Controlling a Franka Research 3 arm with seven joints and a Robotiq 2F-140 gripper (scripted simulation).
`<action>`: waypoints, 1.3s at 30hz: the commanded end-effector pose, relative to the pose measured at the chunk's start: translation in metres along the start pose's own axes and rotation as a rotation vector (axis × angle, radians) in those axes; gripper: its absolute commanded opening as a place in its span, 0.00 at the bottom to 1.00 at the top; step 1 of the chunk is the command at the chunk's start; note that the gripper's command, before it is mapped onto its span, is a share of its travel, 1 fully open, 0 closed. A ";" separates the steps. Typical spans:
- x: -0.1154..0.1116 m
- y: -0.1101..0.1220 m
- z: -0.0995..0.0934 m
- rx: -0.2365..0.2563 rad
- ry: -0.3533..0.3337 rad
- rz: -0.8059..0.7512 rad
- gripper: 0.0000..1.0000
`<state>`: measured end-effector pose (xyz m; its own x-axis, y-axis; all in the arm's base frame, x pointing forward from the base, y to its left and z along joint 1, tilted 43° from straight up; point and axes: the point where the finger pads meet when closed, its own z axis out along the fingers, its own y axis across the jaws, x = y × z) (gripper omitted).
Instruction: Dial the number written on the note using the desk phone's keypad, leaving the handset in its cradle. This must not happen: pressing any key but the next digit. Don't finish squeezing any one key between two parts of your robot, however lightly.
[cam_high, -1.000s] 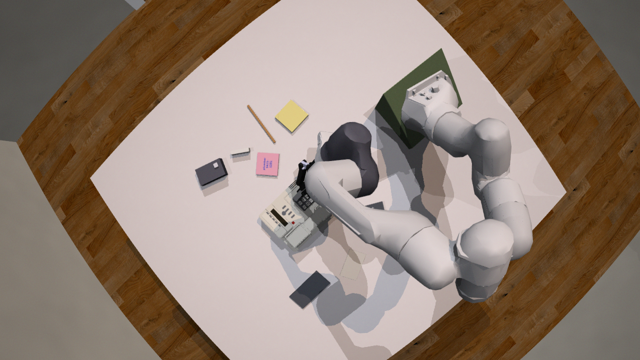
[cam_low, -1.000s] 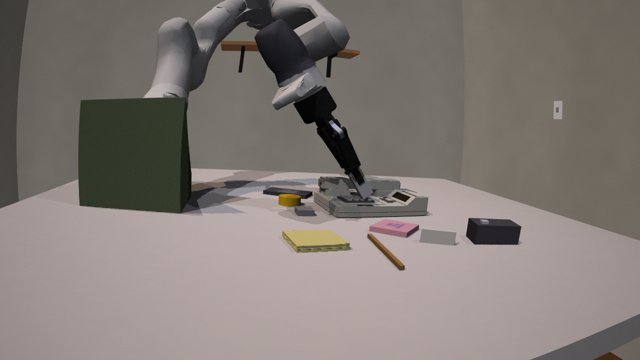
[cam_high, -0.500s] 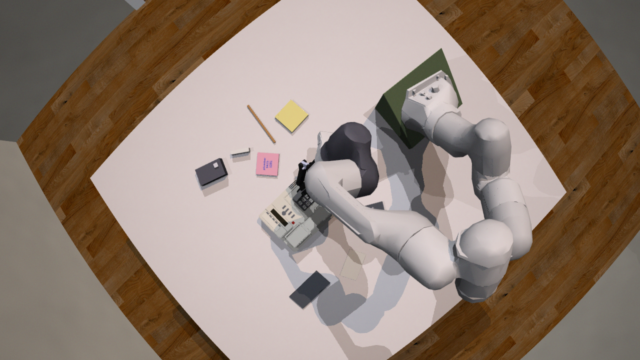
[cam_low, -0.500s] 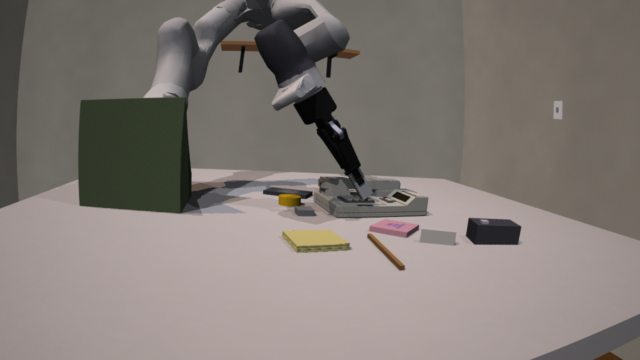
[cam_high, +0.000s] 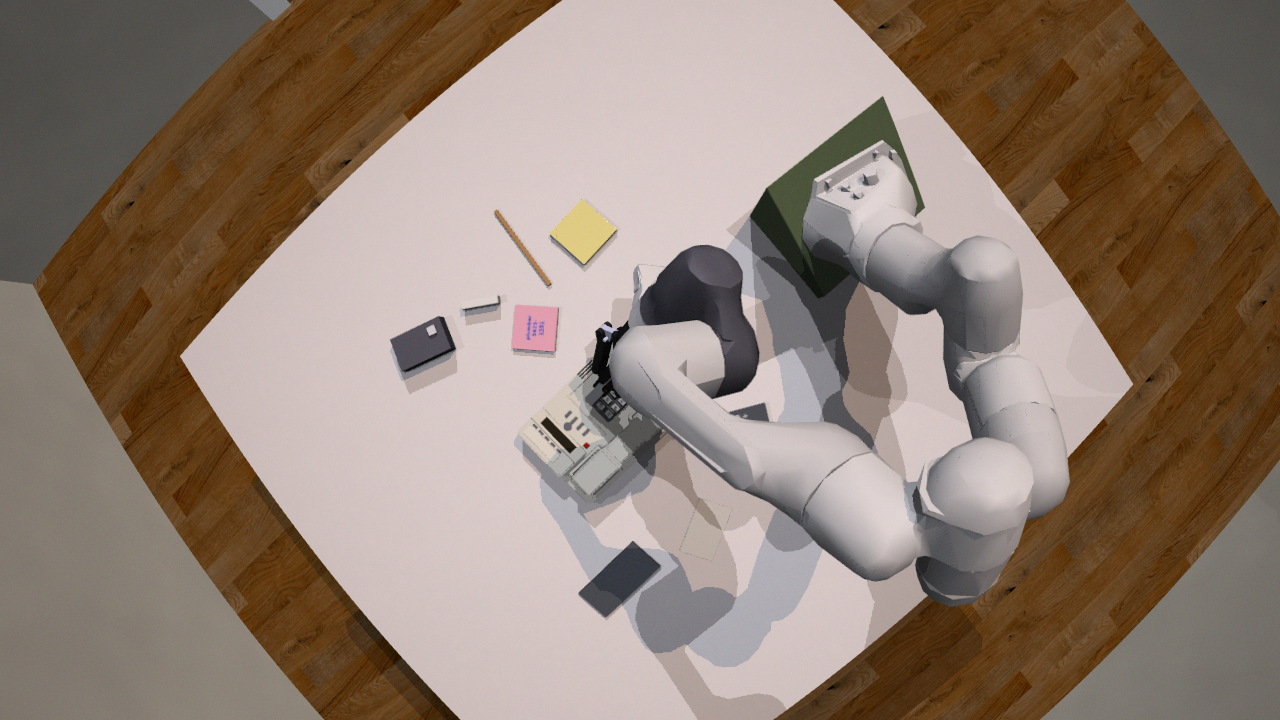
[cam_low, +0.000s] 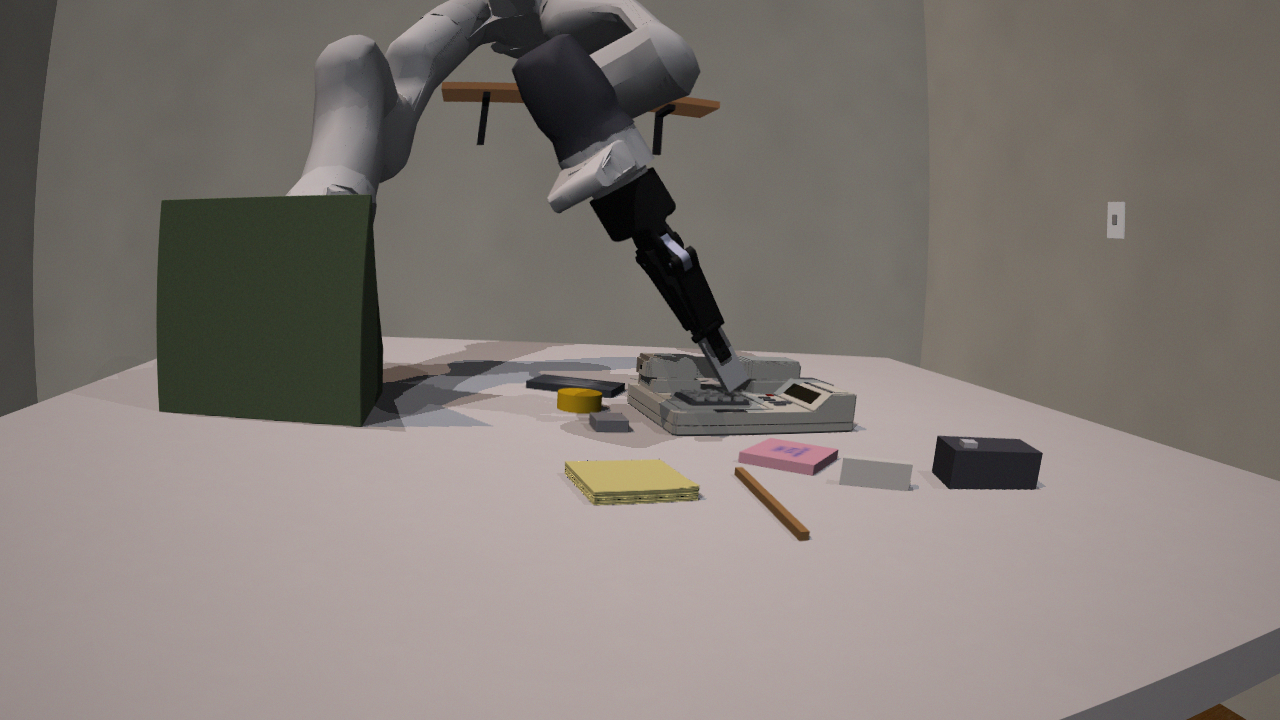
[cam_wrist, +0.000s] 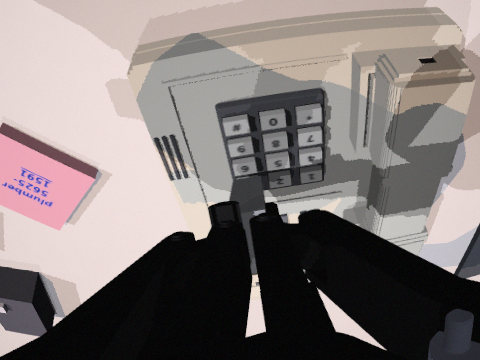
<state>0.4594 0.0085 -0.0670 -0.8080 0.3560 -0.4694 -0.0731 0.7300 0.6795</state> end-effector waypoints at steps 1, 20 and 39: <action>0.000 -0.001 -0.003 0.000 0.002 0.009 0.00; -0.011 0.016 0.005 0.000 0.002 0.009 0.00; -0.009 0.018 0.012 0.000 0.002 0.009 0.00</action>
<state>0.4718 0.0226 -0.0545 -0.8083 0.3601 -0.4658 -0.0693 0.7275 0.6826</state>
